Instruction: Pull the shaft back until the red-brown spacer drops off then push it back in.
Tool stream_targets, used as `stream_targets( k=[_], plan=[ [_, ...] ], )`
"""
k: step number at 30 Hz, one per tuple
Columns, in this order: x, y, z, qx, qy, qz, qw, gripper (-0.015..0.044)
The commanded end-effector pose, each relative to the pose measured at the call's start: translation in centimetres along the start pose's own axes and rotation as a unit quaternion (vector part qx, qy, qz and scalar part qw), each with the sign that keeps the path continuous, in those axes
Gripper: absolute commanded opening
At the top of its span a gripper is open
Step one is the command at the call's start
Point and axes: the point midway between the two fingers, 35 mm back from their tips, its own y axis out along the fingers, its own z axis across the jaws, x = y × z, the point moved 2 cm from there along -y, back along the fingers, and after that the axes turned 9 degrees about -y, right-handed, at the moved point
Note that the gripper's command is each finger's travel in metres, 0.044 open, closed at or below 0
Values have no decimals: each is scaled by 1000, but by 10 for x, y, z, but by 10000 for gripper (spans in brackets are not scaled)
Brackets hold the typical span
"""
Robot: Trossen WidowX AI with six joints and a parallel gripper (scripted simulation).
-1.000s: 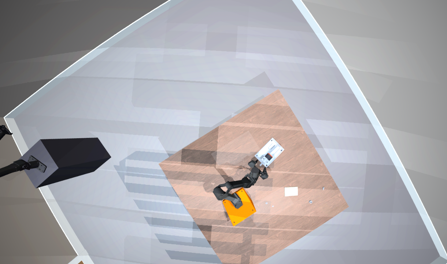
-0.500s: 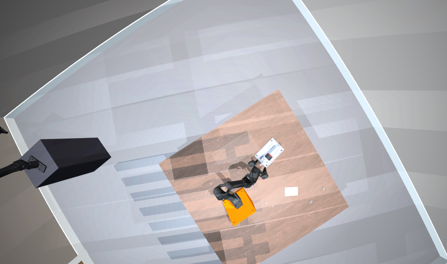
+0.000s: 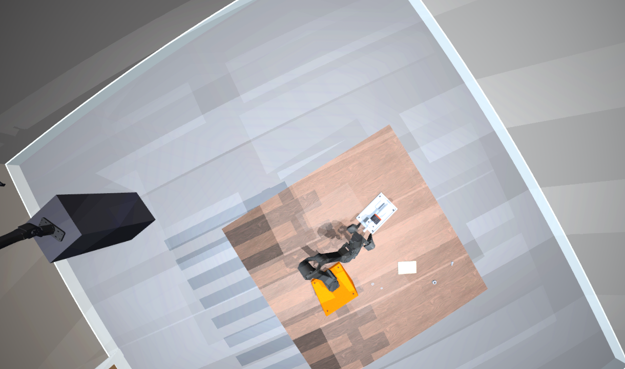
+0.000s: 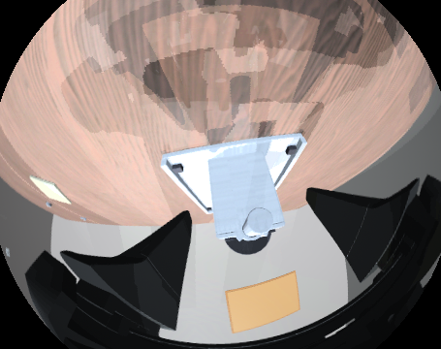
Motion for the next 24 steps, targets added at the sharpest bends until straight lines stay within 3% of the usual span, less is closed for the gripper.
stream_targets(
  k=[1, 24],
  plan=[
    [-1, 3, 0, 2, 3, 1, 1000, 440],
    [-1, 18, 0, 1, 3, 2, 1000, 440]
  ],
)
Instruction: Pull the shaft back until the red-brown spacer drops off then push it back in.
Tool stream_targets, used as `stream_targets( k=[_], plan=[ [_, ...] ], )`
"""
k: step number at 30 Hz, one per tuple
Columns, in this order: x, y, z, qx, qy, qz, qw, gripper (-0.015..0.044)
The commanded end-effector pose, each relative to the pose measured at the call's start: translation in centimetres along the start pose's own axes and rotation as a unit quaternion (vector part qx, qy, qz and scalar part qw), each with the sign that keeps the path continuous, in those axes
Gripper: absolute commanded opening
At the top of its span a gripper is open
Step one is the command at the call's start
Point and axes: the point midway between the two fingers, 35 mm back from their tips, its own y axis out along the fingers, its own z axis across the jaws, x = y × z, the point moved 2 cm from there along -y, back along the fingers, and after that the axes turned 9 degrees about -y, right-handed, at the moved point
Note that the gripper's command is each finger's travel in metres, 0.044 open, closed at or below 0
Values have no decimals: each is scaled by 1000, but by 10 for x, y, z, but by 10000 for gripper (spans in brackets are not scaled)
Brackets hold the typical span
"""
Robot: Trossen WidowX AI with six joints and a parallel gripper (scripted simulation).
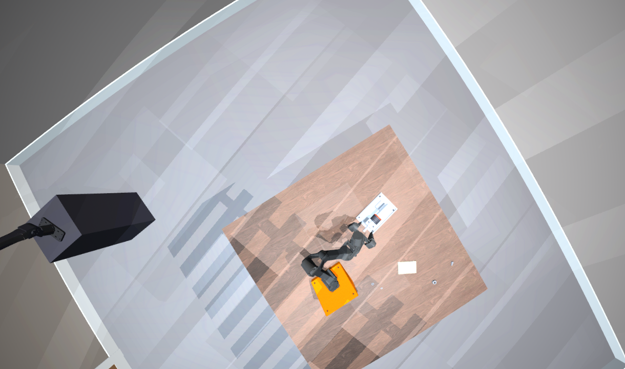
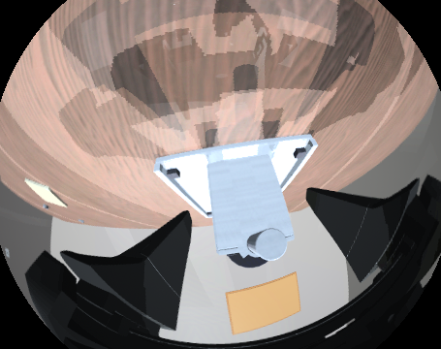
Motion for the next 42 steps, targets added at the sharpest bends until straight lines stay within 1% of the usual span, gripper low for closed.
stream_targets(
  k=[1, 18, 34, 37, 42],
  plan=[
    [-1, 1, 0, 1, 2, 2, 1000, 440],
    [-4, 1, 1, 1, 2, 2, 1000, 440],
    [-2, 0, 0, 0, 0, 2, 1000, 20],
    [-2, 0, 0, 0, 0, 2, 1000, 0],
    [-1, 0, 0, 1, 2, 2, 1000, 0]
  ],
)
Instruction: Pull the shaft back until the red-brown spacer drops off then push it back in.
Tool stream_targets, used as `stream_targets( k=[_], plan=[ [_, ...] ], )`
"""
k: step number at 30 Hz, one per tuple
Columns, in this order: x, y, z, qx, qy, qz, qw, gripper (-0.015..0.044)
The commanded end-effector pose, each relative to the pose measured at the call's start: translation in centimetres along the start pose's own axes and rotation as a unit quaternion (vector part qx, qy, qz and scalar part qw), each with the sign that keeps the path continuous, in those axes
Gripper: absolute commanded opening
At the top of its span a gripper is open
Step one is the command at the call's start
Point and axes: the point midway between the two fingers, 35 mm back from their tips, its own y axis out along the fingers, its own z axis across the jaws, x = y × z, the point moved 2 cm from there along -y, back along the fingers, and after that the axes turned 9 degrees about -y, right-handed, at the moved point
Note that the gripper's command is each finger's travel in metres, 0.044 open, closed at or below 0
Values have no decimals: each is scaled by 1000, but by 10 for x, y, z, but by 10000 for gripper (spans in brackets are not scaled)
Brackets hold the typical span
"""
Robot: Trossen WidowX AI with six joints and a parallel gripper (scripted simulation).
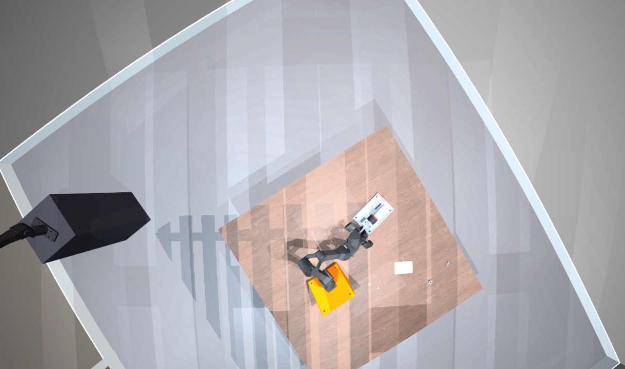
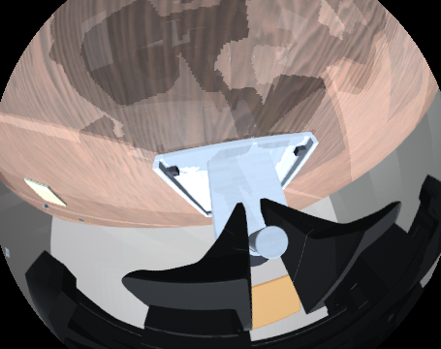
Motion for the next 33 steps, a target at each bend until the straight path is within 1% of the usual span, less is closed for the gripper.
stream_targets(
  k=[1, 33],
  plan=[
    [1, -1, 0, 1, 2, 0, 1000, 0],
    [9, -9, -2, 1, 2, 0, 1000, 0]
  ],
)
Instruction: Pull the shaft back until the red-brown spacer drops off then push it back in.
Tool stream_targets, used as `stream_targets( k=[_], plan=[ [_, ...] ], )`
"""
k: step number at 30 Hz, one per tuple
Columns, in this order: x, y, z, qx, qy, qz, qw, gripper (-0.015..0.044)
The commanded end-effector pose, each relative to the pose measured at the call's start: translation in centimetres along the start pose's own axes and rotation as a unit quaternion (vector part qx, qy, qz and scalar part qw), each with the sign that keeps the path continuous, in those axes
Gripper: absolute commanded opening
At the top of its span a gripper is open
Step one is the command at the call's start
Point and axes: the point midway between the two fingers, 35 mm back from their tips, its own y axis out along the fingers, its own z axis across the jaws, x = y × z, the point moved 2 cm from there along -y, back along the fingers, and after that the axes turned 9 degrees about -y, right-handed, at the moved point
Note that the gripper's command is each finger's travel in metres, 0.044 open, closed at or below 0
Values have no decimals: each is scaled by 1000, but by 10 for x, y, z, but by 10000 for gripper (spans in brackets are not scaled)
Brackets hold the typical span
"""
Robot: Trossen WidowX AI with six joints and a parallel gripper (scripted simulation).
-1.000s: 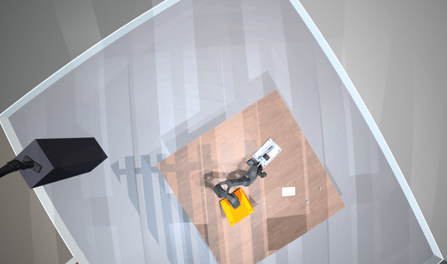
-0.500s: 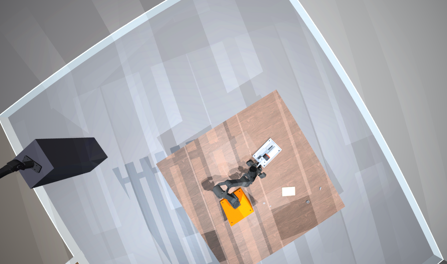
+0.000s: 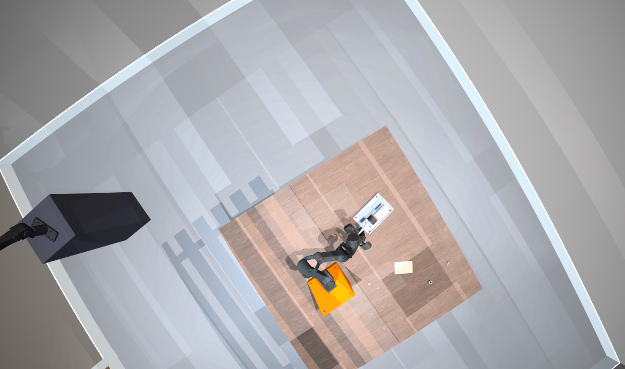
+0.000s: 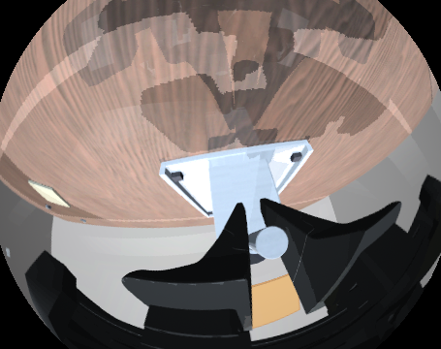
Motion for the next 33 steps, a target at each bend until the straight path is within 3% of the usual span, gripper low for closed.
stream_targets(
  k=[1, 33],
  plan=[
    [1, -1, 0, 0, 3, -1, 1000, 0],
    [3, -3, 0, 0, 3, -1, 1000, 0]
  ],
)
